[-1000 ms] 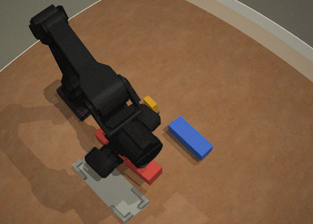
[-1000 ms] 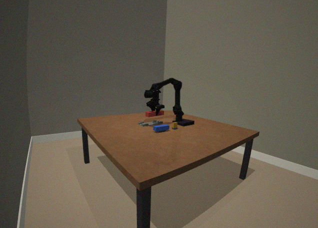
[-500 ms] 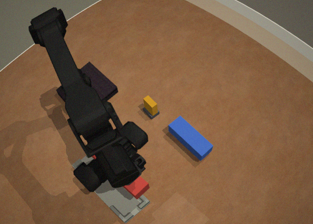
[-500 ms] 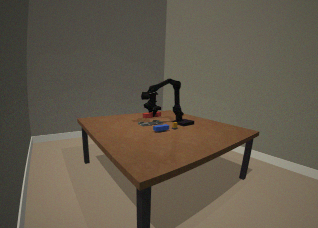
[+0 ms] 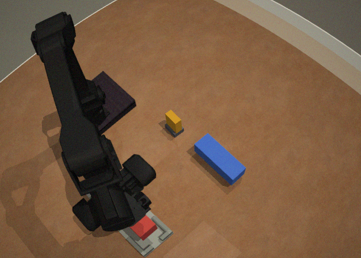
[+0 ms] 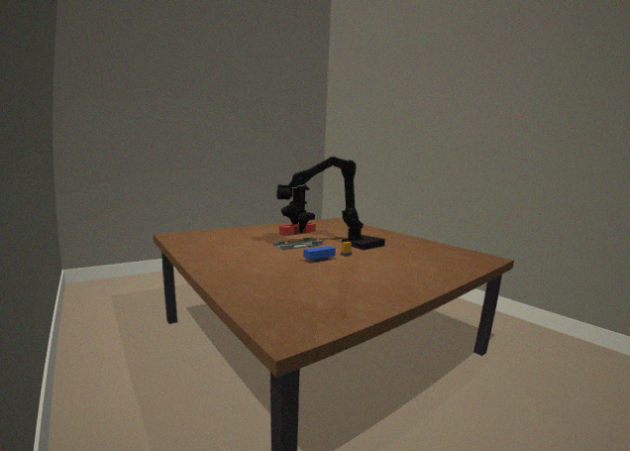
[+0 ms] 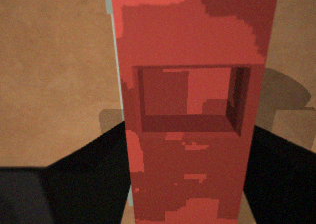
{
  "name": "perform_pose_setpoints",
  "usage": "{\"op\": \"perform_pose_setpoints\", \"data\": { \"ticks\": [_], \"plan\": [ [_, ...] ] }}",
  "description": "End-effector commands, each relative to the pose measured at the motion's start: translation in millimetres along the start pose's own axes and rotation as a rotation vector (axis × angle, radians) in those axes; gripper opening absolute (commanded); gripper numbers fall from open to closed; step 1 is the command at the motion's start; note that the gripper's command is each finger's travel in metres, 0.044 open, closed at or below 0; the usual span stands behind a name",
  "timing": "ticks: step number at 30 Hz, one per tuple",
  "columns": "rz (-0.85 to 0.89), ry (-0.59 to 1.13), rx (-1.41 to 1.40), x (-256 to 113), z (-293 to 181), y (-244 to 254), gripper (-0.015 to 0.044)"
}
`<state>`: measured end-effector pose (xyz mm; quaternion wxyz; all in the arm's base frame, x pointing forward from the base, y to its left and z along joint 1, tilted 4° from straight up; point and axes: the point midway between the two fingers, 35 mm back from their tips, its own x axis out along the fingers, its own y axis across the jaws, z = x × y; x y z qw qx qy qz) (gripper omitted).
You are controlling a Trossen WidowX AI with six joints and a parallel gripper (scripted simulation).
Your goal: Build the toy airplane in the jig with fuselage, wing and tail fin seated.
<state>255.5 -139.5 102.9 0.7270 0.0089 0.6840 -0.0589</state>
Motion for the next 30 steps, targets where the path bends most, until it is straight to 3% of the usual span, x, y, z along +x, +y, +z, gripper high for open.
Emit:
{"op": "perform_pose_setpoints", "data": {
  "ticks": [1, 5, 30],
  "plan": [
    [0.001, -0.007, -0.006, -0.4, 0.9, -0.4, 0.0105],
    [0.001, -0.007, -0.006, -0.1, 0.8, -0.4, 0.0196],
    [0.001, -0.007, -0.006, 19.9, 2.0, -0.5, 0.0196]
  ]
}}
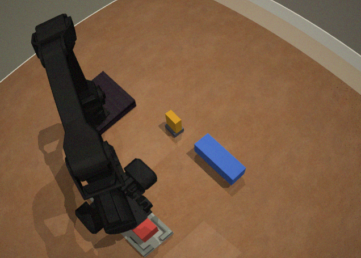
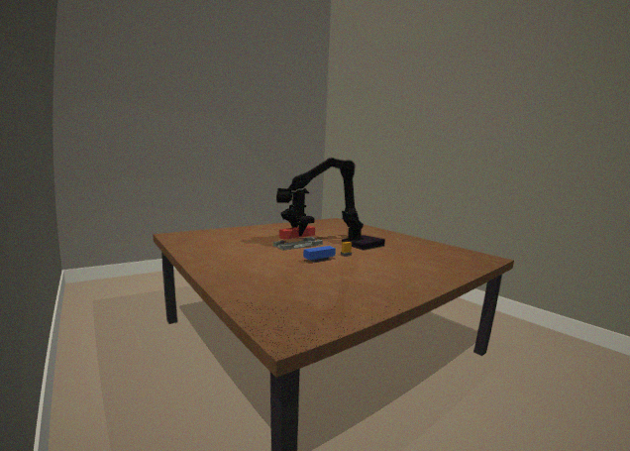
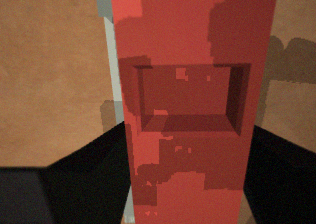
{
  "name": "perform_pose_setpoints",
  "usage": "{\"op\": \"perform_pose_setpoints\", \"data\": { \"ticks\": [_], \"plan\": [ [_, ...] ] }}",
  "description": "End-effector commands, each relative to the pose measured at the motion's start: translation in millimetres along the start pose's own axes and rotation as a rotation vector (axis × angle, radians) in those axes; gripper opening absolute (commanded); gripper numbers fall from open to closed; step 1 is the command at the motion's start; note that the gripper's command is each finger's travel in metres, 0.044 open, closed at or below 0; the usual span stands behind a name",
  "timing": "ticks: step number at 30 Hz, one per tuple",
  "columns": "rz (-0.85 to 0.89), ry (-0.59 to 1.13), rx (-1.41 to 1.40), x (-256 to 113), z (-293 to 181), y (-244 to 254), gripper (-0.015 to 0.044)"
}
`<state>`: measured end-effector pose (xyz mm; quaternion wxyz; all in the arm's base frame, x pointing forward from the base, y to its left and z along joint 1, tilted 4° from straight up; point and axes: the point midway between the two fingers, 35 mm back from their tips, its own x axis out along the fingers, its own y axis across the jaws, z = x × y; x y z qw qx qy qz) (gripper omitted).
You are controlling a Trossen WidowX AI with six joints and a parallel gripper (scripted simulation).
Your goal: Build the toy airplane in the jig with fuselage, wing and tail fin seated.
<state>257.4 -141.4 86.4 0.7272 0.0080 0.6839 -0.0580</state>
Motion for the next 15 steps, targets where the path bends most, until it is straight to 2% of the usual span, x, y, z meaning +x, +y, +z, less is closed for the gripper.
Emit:
{"op": "perform_pose_setpoints", "data": {
  "ticks": [1, 15],
  "plan": [
    [0.001, -0.006, -0.004, 4.9, 1.0, 0.1, 0.0196],
    [0.000, 0.001, 0.000, 21.6, -0.3, 0.5, 0.0189]
  ]
}}
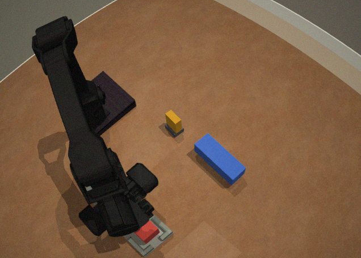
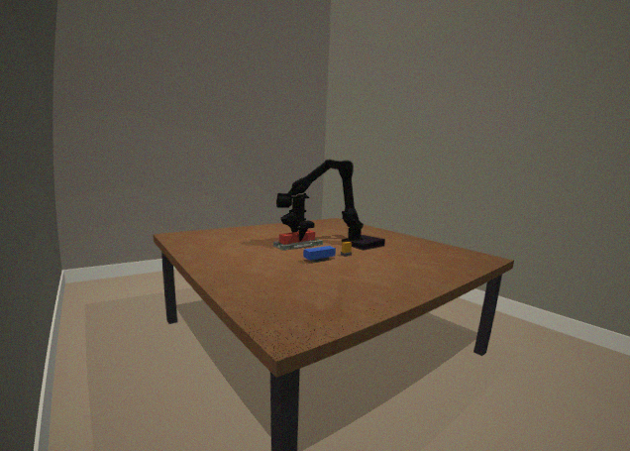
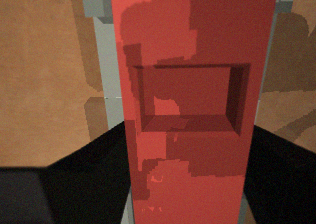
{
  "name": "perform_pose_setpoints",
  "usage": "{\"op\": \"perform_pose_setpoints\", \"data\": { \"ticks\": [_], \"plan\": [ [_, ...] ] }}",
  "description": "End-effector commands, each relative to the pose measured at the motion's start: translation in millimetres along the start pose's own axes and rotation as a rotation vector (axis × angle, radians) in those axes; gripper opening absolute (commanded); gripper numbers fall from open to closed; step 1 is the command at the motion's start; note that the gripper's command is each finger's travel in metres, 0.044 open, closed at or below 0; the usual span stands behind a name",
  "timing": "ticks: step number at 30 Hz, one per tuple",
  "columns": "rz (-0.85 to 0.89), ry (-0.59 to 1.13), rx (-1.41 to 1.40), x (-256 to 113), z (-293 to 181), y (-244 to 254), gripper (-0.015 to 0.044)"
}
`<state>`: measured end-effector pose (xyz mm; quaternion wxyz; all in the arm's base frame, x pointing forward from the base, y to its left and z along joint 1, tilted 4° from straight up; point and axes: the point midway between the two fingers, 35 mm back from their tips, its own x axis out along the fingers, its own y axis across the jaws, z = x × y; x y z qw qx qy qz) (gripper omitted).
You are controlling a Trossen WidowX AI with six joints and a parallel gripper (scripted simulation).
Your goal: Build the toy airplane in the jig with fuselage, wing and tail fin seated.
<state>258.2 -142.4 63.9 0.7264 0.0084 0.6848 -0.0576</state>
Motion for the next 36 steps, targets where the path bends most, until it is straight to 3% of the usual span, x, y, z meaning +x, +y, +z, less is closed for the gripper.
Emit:
{"op": "perform_pose_setpoints", "data": {
  "ticks": [1, 7, 12, 28, 36],
  "plan": [
    [-0.001, -0.001, 0.000, -0.9, 0.3, -0.1, 0.0182],
    [-0.001, -0.001, 0.000, -0.9, 0.3, -0.1, 0.0142],
    [-0.001, -0.001, 0.000, -0.9, 0.3, -0.1, 0.0011],
    [-0.001, -0.001, 0.000, -0.9, 0.3, -0.1, 0.0431],
    [-0.001, -0.002, 0.000, -10.4, 1.9, -0.8, 0.0440]
  ]
}}
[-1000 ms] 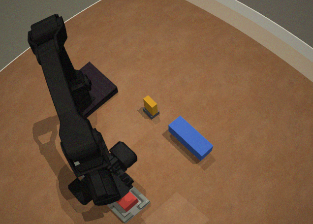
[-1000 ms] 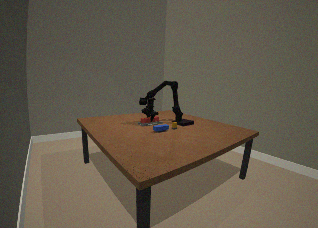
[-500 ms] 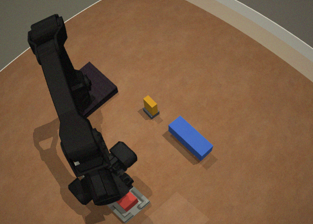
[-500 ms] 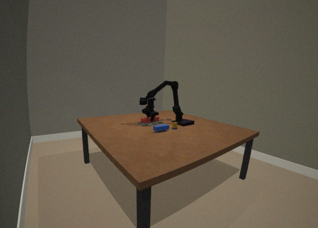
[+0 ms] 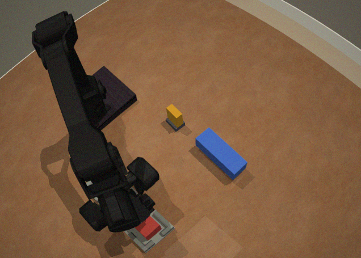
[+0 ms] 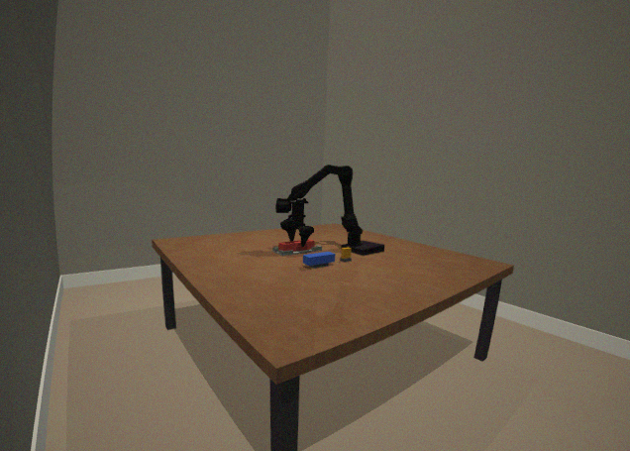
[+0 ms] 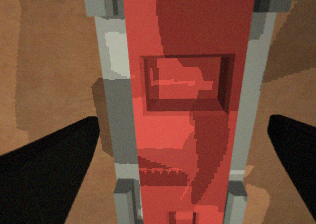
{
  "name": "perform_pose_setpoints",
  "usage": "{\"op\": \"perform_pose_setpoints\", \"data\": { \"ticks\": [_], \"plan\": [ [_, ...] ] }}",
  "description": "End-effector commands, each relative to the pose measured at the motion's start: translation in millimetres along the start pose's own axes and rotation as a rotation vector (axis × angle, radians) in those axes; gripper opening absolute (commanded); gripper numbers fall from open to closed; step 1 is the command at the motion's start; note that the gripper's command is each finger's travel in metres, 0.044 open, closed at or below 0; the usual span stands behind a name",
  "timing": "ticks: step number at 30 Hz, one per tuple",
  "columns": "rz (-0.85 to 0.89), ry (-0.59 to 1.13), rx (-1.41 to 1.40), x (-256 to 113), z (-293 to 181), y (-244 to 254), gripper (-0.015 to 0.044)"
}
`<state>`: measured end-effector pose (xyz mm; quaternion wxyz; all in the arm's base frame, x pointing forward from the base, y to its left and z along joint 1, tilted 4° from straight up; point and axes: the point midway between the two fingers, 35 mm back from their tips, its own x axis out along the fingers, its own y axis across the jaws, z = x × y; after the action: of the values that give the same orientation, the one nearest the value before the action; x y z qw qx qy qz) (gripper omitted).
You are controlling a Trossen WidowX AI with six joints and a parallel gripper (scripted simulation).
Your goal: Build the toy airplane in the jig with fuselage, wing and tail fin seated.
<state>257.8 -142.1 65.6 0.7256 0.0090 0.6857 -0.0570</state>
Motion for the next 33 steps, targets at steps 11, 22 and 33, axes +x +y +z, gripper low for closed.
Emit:
{"op": "perform_pose_setpoints", "data": {
  "ticks": [11, 22, 33],
  "plan": [
    [-0.001, -0.011, -0.003, -105.8, 3.2, -2.0, 0.0440],
    [0.002, -0.016, 0.056, -105.8, 10.9, 5.8, 0.0440],
    [0.041, -0.028, 0.044, -95.6, 64.0, 133.4, 0.0440]
  ]
}}
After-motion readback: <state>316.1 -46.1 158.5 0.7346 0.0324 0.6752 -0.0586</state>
